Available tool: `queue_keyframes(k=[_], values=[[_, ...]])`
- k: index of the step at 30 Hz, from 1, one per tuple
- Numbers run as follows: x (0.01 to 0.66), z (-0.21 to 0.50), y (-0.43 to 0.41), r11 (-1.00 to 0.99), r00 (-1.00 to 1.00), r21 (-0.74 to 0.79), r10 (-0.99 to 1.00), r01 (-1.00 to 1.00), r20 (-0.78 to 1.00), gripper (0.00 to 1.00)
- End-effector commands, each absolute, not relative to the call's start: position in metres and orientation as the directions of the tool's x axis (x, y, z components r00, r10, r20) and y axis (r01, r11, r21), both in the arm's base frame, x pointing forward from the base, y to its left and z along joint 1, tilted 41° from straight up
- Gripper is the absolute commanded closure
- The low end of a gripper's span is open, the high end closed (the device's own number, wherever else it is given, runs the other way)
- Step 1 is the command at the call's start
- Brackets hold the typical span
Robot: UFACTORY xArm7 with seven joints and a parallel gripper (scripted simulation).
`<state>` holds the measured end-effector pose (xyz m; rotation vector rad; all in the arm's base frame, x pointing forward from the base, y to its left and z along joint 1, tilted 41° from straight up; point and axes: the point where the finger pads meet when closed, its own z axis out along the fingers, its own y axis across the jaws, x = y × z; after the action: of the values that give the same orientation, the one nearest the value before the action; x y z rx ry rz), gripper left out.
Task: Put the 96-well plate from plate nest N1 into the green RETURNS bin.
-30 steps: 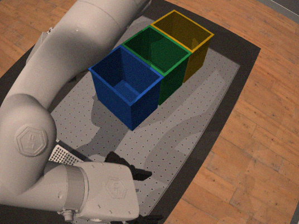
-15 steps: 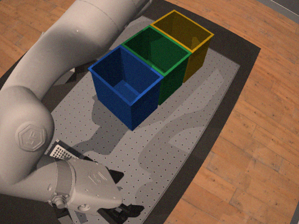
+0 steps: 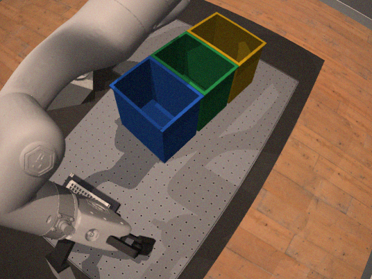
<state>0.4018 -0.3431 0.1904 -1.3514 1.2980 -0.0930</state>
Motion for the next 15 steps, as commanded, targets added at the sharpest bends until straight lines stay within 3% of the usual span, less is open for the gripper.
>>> queue_keyframes(k=[1, 15], values=[[0.389, 0.179, -0.345, 0.212, 0.421, -0.790, -0.751, -0.576, -0.509, 0.00], [0.351, 0.151, -0.346, -0.160, 0.591, -0.863, -0.786, -0.479, -0.182, 0.00]])
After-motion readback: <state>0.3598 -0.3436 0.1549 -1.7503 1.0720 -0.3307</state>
